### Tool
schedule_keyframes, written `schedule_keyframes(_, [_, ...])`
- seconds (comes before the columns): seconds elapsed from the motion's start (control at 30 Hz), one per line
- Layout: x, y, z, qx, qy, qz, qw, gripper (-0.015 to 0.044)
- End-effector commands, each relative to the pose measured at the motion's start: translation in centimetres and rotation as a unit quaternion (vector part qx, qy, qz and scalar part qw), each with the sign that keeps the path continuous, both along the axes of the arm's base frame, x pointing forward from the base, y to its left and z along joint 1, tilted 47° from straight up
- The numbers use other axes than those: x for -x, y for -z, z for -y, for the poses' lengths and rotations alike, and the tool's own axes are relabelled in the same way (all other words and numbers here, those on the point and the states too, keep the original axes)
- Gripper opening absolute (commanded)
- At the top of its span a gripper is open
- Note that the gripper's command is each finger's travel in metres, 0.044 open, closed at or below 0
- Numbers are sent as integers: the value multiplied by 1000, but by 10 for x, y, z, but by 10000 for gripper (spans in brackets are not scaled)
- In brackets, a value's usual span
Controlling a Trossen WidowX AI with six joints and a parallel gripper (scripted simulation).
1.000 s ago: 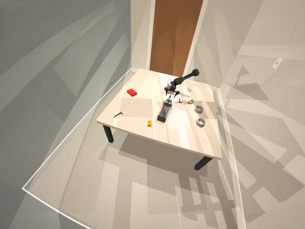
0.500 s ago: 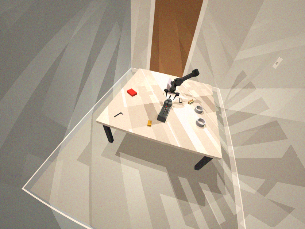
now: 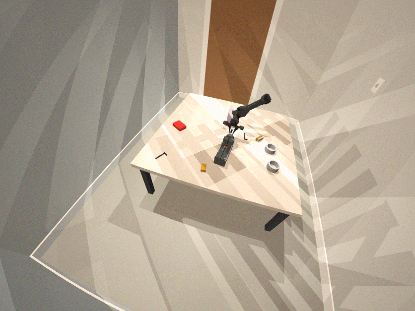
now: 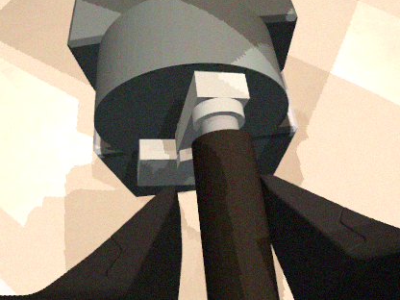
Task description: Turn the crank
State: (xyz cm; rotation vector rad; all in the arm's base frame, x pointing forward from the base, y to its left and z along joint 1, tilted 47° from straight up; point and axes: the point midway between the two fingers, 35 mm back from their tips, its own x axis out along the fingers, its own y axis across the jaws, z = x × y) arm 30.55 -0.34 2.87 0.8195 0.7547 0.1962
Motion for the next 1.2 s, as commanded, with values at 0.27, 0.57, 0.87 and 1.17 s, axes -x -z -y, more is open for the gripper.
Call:
schedule_keyframes(0.27, [0,1,0,0,3,-3,1000,0])
schedule_keyframes(0.57, [1,7,4,0,3,-3,1000,0])
schedule_keyframes(0.87, [1,16,6,0,3,-3,1000,0])
schedule_keyframes(1.17, [2,25,4,0,3,-3,1000,0])
